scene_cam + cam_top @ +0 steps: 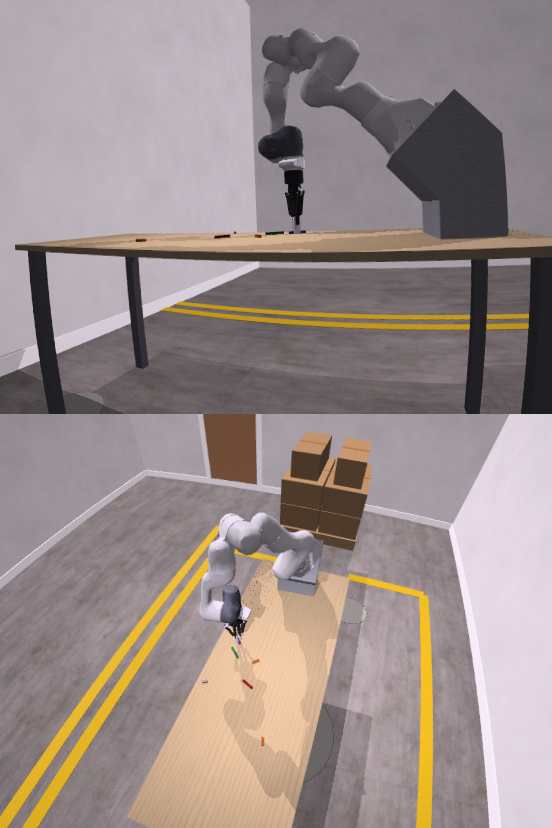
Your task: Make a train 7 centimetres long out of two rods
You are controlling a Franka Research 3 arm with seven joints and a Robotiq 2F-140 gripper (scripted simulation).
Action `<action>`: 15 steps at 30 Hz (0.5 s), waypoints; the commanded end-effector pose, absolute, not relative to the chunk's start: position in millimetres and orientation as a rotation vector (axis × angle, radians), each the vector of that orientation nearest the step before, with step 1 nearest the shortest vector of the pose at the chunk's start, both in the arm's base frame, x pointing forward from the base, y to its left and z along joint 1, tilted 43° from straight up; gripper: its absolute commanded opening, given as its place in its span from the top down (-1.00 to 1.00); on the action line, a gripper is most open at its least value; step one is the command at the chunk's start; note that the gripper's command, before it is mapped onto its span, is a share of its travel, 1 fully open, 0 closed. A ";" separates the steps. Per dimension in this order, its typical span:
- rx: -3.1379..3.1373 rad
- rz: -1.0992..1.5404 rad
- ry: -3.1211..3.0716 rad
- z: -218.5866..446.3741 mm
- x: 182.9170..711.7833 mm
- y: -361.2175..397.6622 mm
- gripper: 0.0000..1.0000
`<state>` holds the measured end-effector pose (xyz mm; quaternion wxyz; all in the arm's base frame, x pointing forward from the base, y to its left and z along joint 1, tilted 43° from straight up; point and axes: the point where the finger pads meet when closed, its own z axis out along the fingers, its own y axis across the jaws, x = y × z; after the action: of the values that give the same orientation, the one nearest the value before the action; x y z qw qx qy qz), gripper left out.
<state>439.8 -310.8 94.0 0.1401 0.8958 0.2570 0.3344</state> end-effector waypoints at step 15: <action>2.589 0.967 0.736 94.3 440.3 -311.5 0.54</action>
<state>439.9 -310.9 94.1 0.1402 0.8958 0.2570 0.3344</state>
